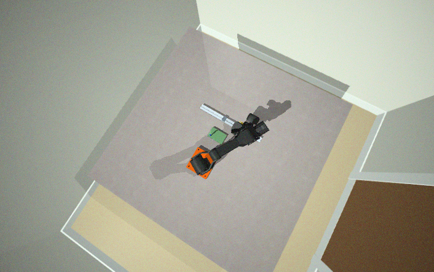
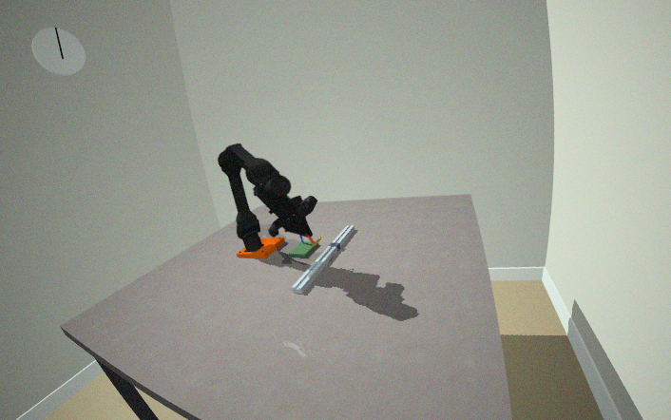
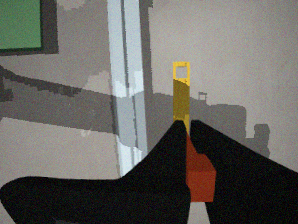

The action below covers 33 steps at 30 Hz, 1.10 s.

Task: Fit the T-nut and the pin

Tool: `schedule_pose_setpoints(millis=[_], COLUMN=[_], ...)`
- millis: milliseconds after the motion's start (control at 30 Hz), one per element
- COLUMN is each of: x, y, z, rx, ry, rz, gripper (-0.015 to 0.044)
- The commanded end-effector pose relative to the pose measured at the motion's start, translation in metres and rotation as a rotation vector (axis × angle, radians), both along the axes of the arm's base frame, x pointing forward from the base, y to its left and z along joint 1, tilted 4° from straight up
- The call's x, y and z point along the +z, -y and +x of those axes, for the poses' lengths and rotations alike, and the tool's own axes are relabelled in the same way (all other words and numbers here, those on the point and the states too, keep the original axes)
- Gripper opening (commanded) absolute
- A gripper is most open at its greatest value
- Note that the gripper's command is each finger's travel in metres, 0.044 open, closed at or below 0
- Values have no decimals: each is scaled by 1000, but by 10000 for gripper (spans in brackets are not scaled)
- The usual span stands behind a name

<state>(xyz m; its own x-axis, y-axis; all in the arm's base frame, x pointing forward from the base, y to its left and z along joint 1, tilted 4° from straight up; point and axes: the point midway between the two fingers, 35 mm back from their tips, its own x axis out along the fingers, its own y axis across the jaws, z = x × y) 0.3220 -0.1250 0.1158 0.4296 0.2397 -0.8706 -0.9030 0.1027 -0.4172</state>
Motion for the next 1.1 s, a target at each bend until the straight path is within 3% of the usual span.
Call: schedule_pose_setpoints(millis=[0, 1067], x=[-3, -5], y=[-1, -3], z=[-3, -10], rx=[3, 7], ry=[9, 110], rz=[4, -15], gripper=[-150, -150])
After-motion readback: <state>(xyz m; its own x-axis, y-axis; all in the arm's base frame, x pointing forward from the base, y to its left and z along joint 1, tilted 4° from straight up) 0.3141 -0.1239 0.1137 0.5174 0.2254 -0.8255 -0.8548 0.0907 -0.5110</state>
